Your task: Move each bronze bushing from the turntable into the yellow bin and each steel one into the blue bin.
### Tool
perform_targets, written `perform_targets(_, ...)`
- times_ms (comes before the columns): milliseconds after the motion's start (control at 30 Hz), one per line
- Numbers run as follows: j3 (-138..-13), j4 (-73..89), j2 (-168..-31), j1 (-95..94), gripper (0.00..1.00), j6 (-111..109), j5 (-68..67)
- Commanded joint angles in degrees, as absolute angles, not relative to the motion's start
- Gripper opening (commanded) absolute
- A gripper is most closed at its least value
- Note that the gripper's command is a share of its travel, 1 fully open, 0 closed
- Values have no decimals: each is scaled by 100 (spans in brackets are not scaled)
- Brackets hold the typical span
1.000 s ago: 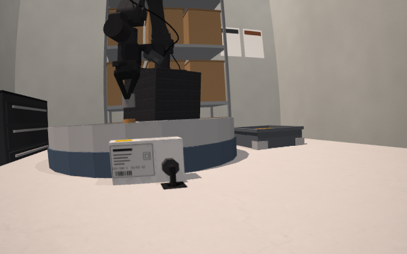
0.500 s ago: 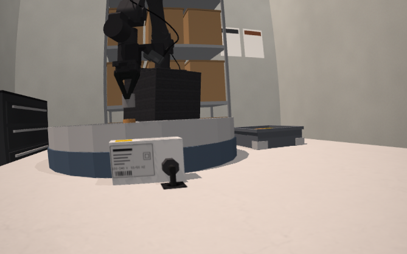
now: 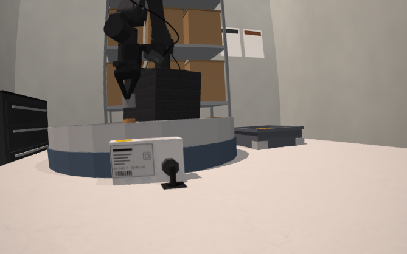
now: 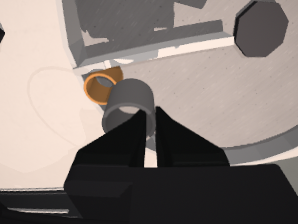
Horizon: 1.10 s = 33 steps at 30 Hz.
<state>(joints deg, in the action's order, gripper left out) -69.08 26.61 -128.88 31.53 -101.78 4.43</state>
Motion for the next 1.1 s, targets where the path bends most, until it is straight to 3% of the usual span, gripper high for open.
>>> perform_targets(0,-6849,2757,-12816,3053,0,-10042,495)
perform_targets(767,-6998,2725,-12647,2163,0,-8241,392)
perform_targets(1067,-7184,2804,-12880,1340,0,-6578,328)
